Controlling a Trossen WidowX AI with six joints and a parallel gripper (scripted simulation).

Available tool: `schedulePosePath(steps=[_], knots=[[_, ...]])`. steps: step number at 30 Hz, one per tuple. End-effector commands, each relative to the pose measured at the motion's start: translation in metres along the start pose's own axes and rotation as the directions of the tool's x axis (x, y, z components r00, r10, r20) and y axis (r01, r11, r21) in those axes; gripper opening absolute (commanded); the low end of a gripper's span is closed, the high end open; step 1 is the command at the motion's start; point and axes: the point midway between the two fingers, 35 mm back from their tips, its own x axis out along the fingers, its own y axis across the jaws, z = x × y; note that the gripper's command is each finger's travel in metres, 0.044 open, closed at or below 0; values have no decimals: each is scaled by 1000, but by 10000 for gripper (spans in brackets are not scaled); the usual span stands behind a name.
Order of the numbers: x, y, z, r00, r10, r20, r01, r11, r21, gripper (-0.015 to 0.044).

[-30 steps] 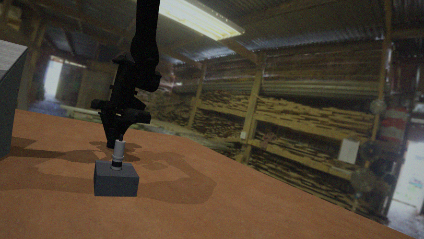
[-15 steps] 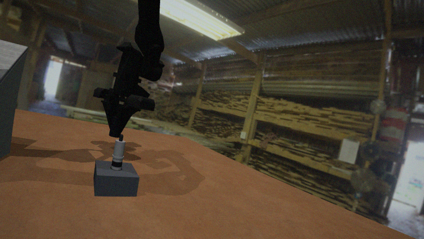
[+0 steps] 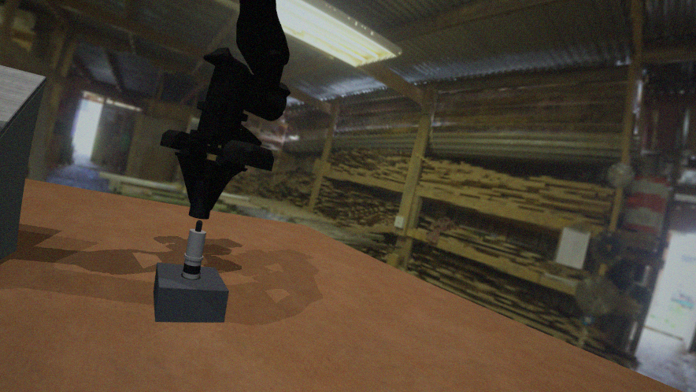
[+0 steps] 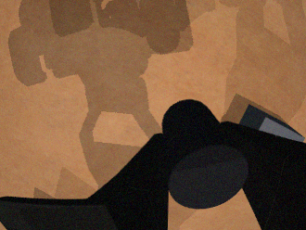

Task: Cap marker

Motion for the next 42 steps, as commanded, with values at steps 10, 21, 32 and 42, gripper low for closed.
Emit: schedulePosePath(steps=[10, 21, 32, 42], knots=[[-17, -40, -27, 1000, -4, 0, 4, 1000, -3, 0], [-28, -68, -52, 1000, -6, -2, 6, 1000, -1, 0], [-36, -90, -77, 1000, -9, -6, 9, 1000, -3, 0], [-29, -90, -77, 1000, -9, -7, 9, 1000, -3, 0]])
